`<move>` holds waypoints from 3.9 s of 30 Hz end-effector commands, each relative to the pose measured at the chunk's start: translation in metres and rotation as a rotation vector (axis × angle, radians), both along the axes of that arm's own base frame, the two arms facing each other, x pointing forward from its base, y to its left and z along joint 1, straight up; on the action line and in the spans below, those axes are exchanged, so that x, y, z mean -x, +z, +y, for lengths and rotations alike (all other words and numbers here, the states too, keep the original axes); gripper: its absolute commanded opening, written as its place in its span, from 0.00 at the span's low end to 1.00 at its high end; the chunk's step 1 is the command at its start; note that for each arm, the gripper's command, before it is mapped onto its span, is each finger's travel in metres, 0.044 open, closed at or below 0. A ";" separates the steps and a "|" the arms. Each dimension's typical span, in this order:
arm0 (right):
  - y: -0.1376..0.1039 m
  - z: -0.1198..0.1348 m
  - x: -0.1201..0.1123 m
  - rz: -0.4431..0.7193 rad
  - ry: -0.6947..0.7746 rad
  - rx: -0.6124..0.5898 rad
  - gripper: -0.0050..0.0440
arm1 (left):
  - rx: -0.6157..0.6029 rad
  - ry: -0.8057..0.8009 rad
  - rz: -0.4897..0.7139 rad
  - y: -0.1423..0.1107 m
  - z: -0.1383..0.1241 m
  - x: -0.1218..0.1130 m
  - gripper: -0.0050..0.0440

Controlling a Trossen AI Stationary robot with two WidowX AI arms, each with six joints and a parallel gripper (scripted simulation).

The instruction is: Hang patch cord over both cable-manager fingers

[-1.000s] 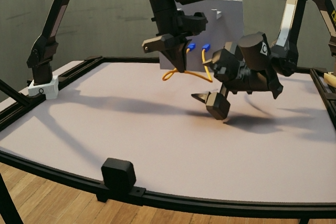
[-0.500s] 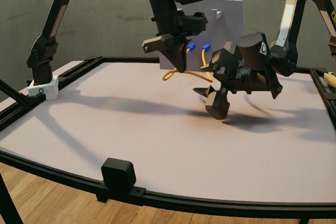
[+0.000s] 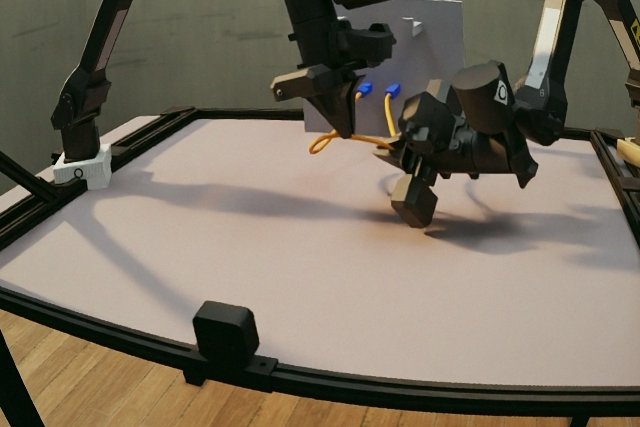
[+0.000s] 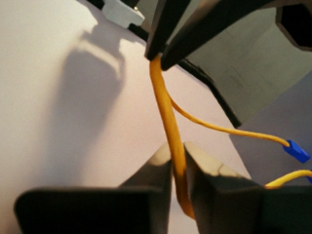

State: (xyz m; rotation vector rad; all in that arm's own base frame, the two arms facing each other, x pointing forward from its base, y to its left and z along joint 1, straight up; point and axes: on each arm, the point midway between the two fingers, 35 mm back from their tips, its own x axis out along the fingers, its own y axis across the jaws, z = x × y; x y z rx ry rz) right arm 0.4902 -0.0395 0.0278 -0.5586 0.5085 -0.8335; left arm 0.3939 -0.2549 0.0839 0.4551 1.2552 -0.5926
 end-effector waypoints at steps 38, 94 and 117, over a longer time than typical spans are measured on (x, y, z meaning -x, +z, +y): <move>0.012 0.001 -0.004 -0.029 0.002 -0.005 0.15 | 0.015 0.001 -0.025 0.071 0.025 0.044 1.00; 0.012 0.001 -0.004 -0.030 0.001 -0.007 0.15 | 0.011 -0.001 -0.017 0.147 0.090 0.156 1.00; 0.023 -0.001 -0.009 -0.058 -0.002 -0.020 0.15 | 0.011 -0.001 -0.017 0.147 0.090 0.156 1.00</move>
